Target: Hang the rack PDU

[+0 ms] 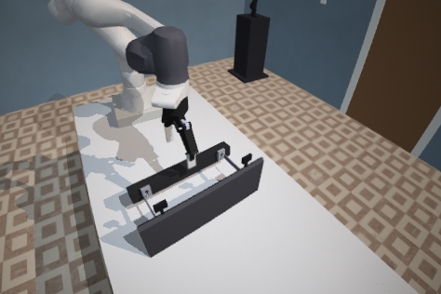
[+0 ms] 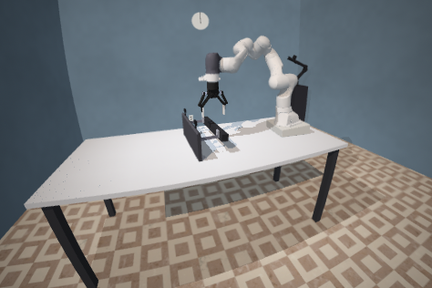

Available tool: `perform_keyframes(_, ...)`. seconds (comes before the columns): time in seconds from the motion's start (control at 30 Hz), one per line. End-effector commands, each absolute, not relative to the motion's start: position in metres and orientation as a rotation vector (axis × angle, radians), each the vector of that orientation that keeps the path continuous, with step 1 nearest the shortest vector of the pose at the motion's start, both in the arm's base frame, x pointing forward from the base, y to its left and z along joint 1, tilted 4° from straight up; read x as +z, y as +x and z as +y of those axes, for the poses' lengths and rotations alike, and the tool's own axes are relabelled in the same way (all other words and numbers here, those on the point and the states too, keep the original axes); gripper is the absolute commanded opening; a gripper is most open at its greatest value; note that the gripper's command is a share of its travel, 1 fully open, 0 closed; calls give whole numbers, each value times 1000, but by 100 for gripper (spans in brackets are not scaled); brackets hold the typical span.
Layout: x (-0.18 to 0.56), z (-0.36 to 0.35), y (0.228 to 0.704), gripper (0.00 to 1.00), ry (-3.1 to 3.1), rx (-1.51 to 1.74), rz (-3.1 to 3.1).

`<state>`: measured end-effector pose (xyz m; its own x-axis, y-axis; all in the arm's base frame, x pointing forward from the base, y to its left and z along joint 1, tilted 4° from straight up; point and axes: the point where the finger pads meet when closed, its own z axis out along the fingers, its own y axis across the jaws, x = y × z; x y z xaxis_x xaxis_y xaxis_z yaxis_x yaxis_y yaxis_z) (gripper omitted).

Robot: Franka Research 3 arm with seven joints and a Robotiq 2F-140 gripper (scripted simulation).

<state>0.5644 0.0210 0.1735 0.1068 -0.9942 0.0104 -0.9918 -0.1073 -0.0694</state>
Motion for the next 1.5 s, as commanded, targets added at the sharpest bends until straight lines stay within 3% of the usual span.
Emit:
perform_keyframes(0.0,173,21,558,100,-2309,-83,2064)
perform_keyframes(0.4,171,18,534,100,-2309,-83,2065)
perform_keyframes(1.07,166,9,448,100,-2309,-83,2065)
perform_keyframes(1.47,165,8,442,100,-2309,-83,2065)
